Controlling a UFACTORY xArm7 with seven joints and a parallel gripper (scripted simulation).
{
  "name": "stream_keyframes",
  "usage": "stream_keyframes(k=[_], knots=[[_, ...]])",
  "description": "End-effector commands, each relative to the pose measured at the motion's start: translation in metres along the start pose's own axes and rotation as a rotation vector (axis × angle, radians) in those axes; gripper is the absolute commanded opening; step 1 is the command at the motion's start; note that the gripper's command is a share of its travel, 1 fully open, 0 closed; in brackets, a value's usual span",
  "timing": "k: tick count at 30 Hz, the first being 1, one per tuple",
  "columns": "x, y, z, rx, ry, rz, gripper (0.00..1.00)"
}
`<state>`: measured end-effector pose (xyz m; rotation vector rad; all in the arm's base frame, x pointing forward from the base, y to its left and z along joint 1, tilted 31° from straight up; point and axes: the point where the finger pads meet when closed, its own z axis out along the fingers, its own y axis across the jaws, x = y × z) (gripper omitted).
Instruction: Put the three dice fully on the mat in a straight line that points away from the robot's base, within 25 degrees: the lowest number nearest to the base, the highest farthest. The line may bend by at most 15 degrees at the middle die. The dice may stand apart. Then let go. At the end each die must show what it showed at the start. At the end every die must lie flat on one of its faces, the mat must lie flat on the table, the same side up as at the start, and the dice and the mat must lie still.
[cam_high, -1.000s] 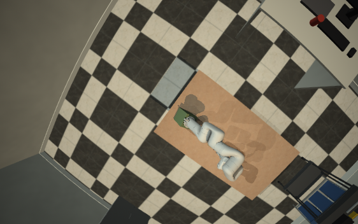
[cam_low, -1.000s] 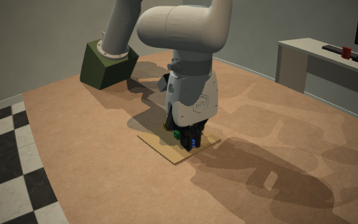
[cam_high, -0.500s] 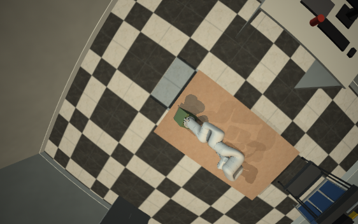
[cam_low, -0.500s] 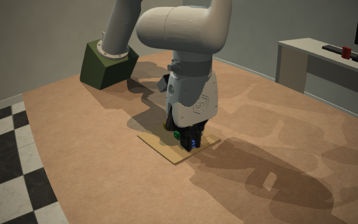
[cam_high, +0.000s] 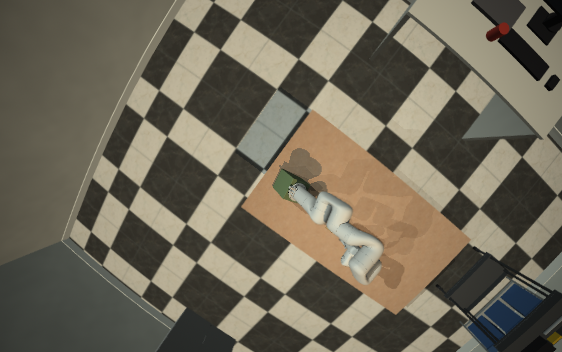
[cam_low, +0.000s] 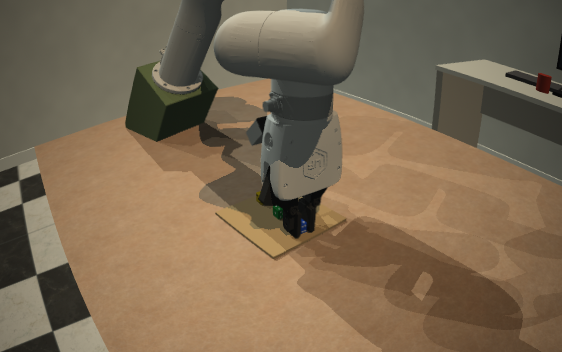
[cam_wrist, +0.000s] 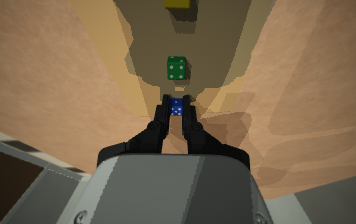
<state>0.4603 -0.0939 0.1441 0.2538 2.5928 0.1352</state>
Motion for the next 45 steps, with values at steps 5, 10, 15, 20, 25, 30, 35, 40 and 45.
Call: stream_keyframes(k=[5, 10, 15, 20, 25, 30, 35, 40, 45], knots=[[-0.0011, -0.0004, -0.0008, 0.000, -0.003, 0.001, 0.11], [-0.0011, -0.0004, -0.0008, 0.000, -0.003, 0.001, 0.11], [-0.0011, -0.0004, -0.0008, 0.000, -0.003, 0.001, 0.15], [-0.0011, -0.0004, -0.0008, 0.000, -0.003, 0.001, 0.23], [-0.0011, -0.0004, -0.0008, 0.000, -0.003, 0.001, 0.27], [-0.0011, -0.0004, -0.0008, 0.000, -0.003, 0.001, 0.31], [-0.0011, -0.0004, -0.0008, 0.000, -0.003, 0.001, 0.31], [-0.0011, -0.0004, -0.0027, 0.000, -0.003, 0.001, 0.31], [-0.0010, -0.0004, -0.0092, 0.000, -0.003, 0.001, 0.31]])
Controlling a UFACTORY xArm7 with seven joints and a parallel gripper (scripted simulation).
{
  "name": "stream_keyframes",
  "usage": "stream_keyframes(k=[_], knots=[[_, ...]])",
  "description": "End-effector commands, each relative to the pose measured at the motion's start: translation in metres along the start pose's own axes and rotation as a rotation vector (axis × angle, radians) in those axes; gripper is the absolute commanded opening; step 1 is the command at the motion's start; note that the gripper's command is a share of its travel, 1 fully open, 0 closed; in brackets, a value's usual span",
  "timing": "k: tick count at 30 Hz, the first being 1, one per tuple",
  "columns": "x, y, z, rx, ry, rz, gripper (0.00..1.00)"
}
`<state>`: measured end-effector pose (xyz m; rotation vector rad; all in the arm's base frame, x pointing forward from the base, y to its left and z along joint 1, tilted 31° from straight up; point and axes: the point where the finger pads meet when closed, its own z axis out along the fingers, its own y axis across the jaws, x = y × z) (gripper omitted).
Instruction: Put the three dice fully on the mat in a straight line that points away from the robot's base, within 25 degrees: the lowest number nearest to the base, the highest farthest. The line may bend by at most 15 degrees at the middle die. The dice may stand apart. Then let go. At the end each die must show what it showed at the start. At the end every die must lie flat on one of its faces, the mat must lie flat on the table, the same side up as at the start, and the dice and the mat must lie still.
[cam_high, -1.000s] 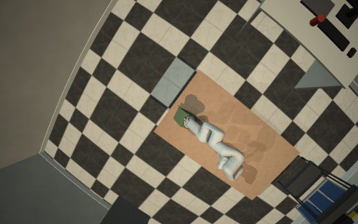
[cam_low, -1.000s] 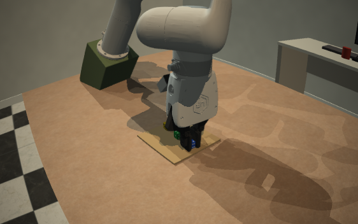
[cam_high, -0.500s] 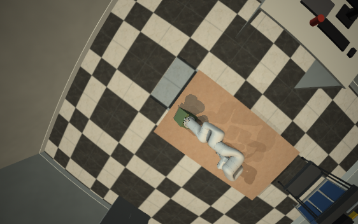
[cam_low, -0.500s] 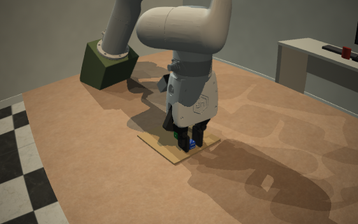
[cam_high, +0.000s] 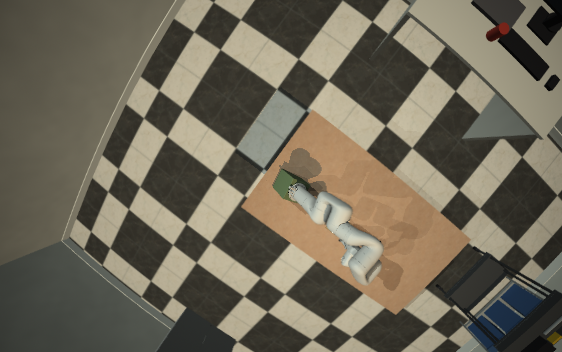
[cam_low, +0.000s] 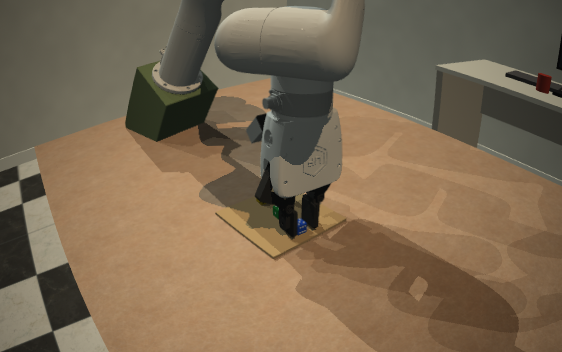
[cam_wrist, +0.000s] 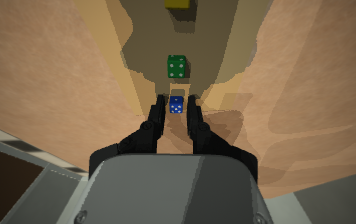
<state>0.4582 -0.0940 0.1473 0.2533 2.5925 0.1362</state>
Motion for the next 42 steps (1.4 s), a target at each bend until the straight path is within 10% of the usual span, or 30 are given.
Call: stream_keyframes(k=[1, 25, 26, 42], knots=[[-0.001, 0.000, -0.009, 0.001, -0.002, 0.001, 0.31], [-0.001, 0.000, -0.087, 0.001, -0.002, 0.001, 0.31], [-0.001, 0.000, -0.087, 0.001, -0.002, 0.001, 1.00], [-0.001, 0.000, -0.087, 0.001, -0.002, 0.001, 1.00]])
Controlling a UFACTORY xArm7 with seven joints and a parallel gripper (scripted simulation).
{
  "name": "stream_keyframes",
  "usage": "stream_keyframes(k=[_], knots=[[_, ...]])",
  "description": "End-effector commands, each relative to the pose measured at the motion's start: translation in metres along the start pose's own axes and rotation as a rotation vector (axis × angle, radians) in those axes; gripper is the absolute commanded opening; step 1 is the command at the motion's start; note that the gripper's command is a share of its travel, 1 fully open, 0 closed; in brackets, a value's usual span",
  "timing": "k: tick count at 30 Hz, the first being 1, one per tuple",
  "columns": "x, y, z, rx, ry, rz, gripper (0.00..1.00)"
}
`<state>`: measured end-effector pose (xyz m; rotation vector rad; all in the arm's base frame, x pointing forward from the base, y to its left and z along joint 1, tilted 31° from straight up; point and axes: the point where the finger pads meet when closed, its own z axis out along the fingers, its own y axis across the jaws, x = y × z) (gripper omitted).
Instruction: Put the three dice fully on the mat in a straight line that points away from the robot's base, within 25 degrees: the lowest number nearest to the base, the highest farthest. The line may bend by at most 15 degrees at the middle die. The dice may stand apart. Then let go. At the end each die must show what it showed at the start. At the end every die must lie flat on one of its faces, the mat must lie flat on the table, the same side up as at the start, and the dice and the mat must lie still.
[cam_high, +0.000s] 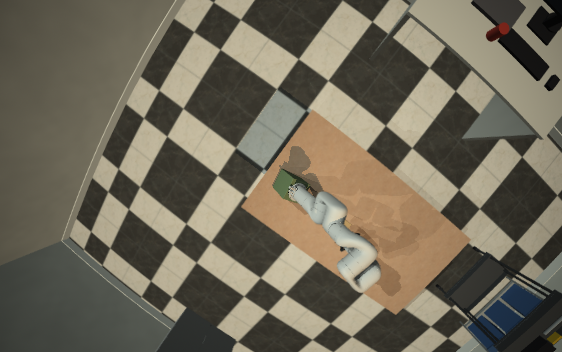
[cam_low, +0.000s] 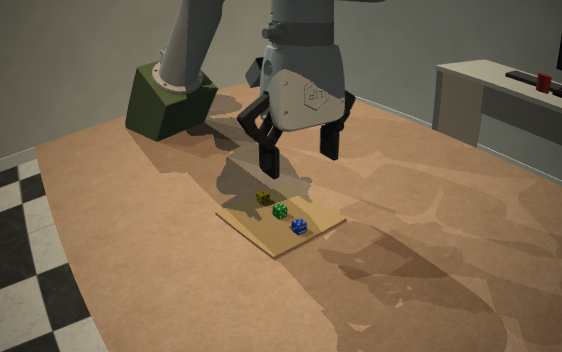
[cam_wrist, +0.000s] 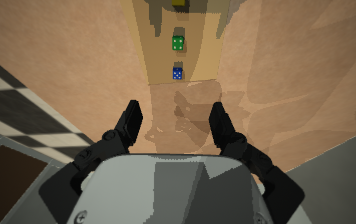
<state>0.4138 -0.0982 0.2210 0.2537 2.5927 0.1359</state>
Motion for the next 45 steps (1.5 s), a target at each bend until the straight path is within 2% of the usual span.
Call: stream_keyframes(k=[1, 9, 14, 19, 24, 26, 32, 45], knots=[[-0.001, 0.000, -0.001, 0.001, -0.003, 0.001, 1.00], [-0.001, 0.000, -0.002, 0.001, -0.003, 0.001, 1.00], [-0.001, 0.000, -0.010, 0.001, -0.003, 0.001, 1.00], [-0.001, 0.000, -0.027, 0.001, -0.003, 0.001, 1.00], [-0.001, 0.000, -0.055, 0.001, -0.003, 0.001, 1.00], [-0.001, 0.000, -0.055, 0.001, -0.003, 0.001, 1.00], [-0.001, 0.000, -0.079, 0.001, -0.003, 0.001, 1.00], [-0.001, 0.000, -0.083, 0.001, -0.003, 0.001, 1.00]])
